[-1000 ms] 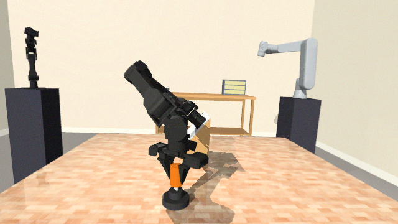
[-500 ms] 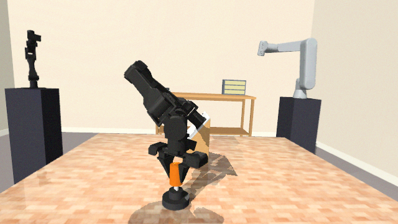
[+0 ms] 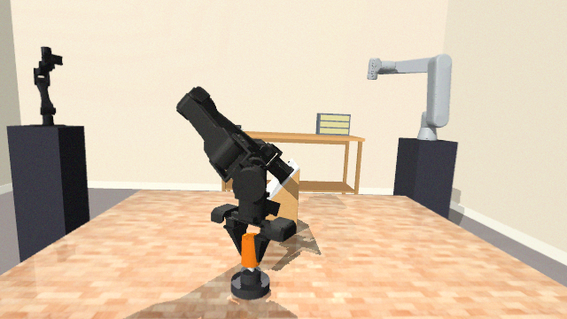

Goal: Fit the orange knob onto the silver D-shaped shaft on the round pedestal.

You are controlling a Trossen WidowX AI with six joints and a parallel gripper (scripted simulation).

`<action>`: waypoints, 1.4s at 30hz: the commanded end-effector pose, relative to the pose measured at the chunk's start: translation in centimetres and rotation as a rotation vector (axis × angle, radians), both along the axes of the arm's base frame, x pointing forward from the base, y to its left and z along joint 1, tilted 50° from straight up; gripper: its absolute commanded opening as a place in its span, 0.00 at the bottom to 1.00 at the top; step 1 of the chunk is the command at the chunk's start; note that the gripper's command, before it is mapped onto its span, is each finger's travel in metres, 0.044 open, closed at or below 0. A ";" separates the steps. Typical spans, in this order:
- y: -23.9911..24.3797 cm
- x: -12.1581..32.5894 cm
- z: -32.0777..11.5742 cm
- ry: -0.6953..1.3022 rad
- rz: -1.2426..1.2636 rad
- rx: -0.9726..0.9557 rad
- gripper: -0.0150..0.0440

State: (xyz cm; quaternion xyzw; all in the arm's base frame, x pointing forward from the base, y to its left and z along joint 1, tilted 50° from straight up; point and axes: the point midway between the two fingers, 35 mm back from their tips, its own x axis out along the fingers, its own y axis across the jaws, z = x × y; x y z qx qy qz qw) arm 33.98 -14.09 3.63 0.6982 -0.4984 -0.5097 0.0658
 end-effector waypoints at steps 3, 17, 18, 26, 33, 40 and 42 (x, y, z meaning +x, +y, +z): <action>-0.1 0.1 -0.1 0.000 0.005 -0.001 0.25; -0.1 0.1 -0.1 0.008 0.012 -0.001 0.25; -0.2 0.0 -0.1 0.008 0.012 -0.001 0.25; -0.6 -0.1 -0.6 0.009 0.012 -0.002 0.25; -1.0 -0.2 -1.1 0.009 0.012 -0.002 0.25; -1.2 -0.1 -1.0 0.002 0.006 -0.001 0.25; -1.2 -0.1 -1.0 0.002 0.006 -0.001 0.25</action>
